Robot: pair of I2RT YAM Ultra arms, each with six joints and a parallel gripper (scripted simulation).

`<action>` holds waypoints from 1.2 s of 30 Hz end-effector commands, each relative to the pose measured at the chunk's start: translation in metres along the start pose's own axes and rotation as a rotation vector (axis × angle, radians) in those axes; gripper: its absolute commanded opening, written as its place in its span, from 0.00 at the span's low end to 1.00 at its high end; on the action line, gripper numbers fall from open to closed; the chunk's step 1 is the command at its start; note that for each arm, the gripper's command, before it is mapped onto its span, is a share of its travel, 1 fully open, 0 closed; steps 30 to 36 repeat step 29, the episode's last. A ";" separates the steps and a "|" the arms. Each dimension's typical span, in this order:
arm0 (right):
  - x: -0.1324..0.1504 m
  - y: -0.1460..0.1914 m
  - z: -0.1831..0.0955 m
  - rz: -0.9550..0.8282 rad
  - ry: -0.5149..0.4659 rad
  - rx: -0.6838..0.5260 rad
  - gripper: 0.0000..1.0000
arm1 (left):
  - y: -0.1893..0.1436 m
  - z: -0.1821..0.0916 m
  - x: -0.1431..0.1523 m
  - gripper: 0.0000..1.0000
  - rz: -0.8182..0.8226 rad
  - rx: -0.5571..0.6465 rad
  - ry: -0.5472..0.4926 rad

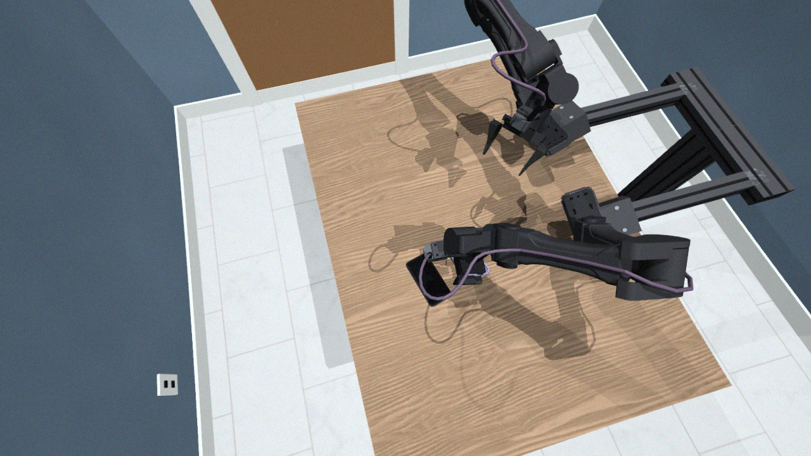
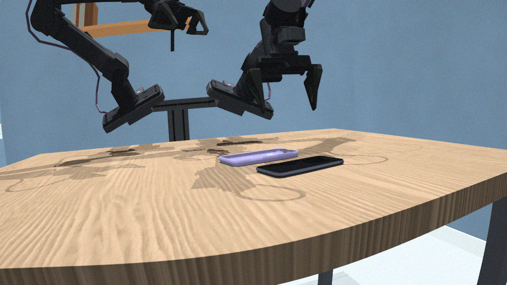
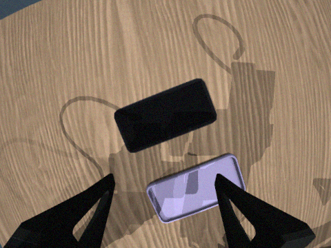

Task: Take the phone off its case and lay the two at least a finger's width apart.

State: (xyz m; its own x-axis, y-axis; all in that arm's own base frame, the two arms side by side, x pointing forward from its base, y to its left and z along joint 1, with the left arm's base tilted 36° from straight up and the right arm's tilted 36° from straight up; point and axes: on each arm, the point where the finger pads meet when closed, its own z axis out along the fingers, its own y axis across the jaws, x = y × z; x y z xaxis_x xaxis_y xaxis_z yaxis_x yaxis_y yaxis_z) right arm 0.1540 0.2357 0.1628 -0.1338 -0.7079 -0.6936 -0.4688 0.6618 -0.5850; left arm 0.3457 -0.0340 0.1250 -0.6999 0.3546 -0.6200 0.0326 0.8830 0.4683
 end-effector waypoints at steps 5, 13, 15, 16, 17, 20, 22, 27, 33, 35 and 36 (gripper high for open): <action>-0.008 0.001 -0.003 0.026 -0.024 0.002 1.00 | -0.003 -0.011 -0.011 1.00 -0.092 -0.021 -0.080; -0.008 0.001 -0.003 0.026 -0.024 0.002 1.00 | -0.002 -0.012 -0.016 1.00 -0.099 -0.021 -0.090; -0.008 0.001 -0.003 0.026 -0.024 0.002 1.00 | -0.001 -0.009 -0.014 1.00 -0.097 -0.025 -0.079; -0.008 0.001 -0.003 0.026 -0.024 0.002 1.00 | -0.001 -0.009 -0.014 1.00 -0.097 -0.025 -0.079; -0.008 0.001 -0.003 0.026 -0.024 0.002 1.00 | -0.001 -0.009 -0.014 1.00 -0.097 -0.025 -0.079; -0.008 0.001 -0.003 0.026 -0.024 0.002 1.00 | -0.001 -0.009 -0.014 1.00 -0.097 -0.025 -0.079; -0.008 0.001 -0.003 0.026 -0.024 0.002 1.00 | -0.001 -0.009 -0.014 1.00 -0.097 -0.025 -0.079; -0.008 0.001 -0.003 0.026 -0.024 0.002 1.00 | -0.001 -0.009 -0.014 1.00 -0.097 -0.025 -0.079; -0.008 0.001 -0.003 0.026 -0.024 0.002 1.00 | -0.001 -0.009 -0.014 1.00 -0.097 -0.025 -0.079; -0.008 0.001 -0.003 0.026 -0.024 0.002 1.00 | -0.001 -0.009 -0.014 1.00 -0.097 -0.025 -0.079; -0.008 0.001 -0.003 0.026 -0.024 0.002 1.00 | -0.001 -0.009 -0.014 1.00 -0.097 -0.025 -0.079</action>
